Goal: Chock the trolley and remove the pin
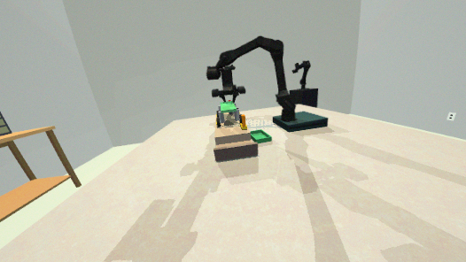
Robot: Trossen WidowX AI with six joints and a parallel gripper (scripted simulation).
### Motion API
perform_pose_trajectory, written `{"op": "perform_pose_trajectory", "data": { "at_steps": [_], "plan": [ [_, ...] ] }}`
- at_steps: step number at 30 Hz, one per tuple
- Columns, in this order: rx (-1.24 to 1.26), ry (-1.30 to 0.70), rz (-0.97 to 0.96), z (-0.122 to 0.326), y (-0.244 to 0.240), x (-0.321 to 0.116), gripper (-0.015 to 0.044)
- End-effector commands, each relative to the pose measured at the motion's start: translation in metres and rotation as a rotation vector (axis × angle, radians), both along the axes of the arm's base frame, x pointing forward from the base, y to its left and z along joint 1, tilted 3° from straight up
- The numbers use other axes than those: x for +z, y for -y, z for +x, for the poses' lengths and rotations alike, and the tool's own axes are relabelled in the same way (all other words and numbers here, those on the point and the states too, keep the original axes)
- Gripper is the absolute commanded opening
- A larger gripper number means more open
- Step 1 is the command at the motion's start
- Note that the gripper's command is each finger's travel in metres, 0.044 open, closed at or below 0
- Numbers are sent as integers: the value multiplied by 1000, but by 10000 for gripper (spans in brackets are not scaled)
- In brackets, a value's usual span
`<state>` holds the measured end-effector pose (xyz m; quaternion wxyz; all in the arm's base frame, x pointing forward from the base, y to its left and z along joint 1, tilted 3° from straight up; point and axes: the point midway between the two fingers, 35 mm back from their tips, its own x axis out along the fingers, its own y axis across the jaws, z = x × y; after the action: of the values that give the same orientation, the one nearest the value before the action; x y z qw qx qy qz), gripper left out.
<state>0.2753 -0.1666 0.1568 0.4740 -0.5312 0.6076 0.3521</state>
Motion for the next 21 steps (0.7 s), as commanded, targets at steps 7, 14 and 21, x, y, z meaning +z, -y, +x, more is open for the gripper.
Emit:
{"op": "perform_pose_trajectory", "data": {
  "at_steps": [7,14,21],
  "plan": [
    [0,-1,0,0,2,-6,137],
    [0,-1,0,0,2,-6,32],
    [0,-2,0,-1,2,-5,0]
  ]
}}
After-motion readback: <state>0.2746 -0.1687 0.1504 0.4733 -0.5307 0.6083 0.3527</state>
